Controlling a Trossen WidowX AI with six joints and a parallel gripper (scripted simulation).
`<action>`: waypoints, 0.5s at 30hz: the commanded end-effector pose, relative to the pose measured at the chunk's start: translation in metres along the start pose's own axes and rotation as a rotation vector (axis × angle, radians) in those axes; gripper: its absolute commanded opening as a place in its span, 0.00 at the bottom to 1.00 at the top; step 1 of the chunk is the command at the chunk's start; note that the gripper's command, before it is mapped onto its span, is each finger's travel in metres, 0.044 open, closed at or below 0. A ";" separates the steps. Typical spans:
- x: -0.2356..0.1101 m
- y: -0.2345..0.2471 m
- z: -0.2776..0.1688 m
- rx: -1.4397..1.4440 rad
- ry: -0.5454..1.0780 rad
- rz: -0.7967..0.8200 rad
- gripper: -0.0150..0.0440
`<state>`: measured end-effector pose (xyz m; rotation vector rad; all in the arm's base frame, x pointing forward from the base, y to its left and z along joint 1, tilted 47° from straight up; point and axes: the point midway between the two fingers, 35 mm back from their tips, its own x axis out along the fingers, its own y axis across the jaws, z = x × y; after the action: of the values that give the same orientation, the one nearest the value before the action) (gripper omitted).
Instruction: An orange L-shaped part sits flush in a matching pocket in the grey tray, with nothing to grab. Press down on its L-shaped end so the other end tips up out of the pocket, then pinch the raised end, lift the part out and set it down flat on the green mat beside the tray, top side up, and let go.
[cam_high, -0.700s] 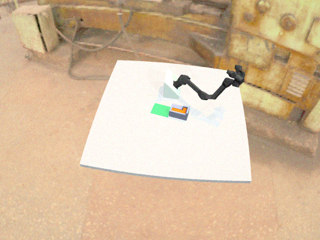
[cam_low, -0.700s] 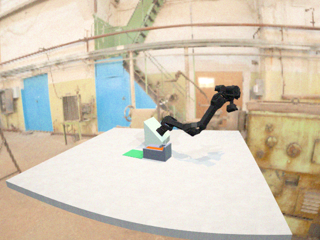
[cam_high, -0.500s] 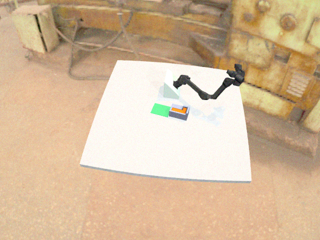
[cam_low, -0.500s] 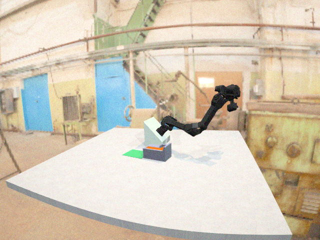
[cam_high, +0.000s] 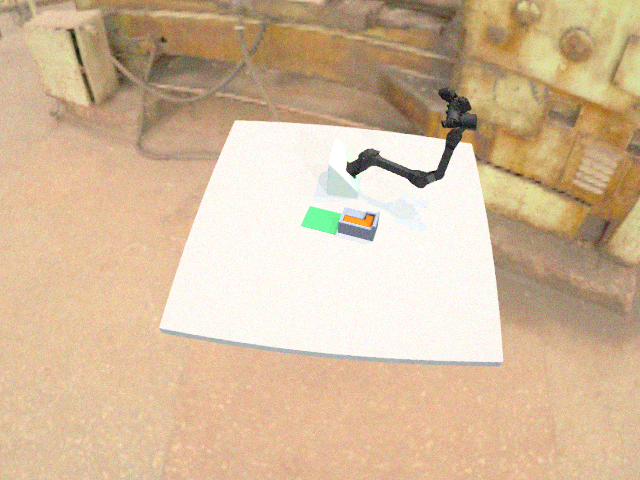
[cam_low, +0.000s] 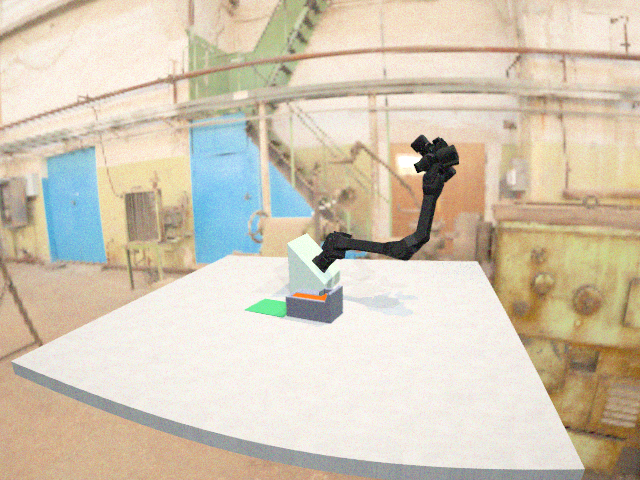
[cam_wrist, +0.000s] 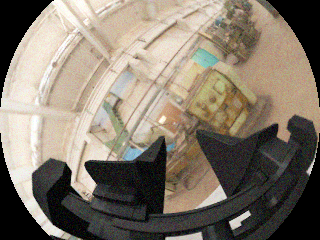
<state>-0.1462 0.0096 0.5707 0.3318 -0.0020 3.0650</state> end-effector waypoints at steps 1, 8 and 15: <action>0.006 0.077 -0.021 -0.095 0.034 0.280 0.56; -0.031 0.192 -0.061 -0.252 0.089 0.748 0.56; -0.121 0.275 -0.108 -0.424 0.138 1.238 0.56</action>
<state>-0.1031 -0.2366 0.4752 0.1577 -0.9442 3.9423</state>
